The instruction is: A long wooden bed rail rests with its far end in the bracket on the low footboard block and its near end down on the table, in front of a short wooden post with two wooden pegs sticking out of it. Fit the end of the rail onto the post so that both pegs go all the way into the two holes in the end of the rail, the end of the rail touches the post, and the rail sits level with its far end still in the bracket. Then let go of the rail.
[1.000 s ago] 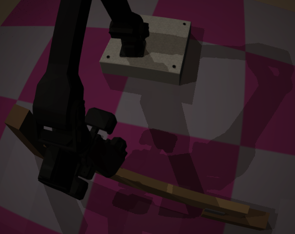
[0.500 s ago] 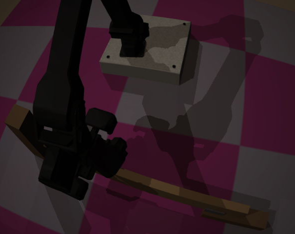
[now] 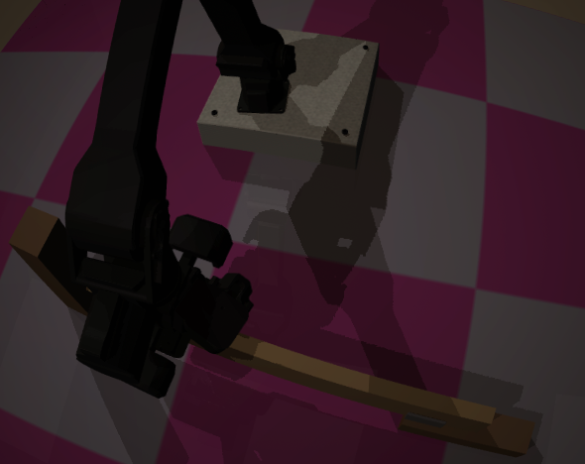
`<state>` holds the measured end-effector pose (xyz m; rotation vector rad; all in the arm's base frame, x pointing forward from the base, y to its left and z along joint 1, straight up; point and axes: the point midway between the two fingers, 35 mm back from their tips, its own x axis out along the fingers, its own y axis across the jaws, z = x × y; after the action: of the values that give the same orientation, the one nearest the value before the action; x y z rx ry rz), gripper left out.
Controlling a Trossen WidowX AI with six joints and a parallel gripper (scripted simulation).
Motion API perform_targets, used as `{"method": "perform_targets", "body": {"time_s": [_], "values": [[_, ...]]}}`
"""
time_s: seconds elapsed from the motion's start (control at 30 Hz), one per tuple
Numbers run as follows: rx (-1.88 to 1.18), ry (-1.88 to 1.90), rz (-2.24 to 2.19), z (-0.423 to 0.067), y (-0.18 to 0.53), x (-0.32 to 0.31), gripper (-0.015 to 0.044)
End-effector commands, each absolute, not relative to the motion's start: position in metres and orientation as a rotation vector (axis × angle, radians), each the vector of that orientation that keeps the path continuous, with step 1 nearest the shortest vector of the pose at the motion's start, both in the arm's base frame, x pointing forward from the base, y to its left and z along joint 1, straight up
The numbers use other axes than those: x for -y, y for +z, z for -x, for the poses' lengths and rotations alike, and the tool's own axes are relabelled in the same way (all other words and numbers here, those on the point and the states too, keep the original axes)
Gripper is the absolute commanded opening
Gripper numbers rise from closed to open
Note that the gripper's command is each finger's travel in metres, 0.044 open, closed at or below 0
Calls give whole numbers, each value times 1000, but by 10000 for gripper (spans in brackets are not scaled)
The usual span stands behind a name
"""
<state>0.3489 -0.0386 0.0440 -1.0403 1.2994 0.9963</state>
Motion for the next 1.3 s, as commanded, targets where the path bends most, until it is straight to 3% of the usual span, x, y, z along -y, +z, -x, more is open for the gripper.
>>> {"method": "perform_targets", "body": {"time_s": [0.0, 1.27], "values": [[-1294, 995, 1039, -350, 44, 37, 0], [-1295, 994, 1040, -346, 47, 48, 0]]}}
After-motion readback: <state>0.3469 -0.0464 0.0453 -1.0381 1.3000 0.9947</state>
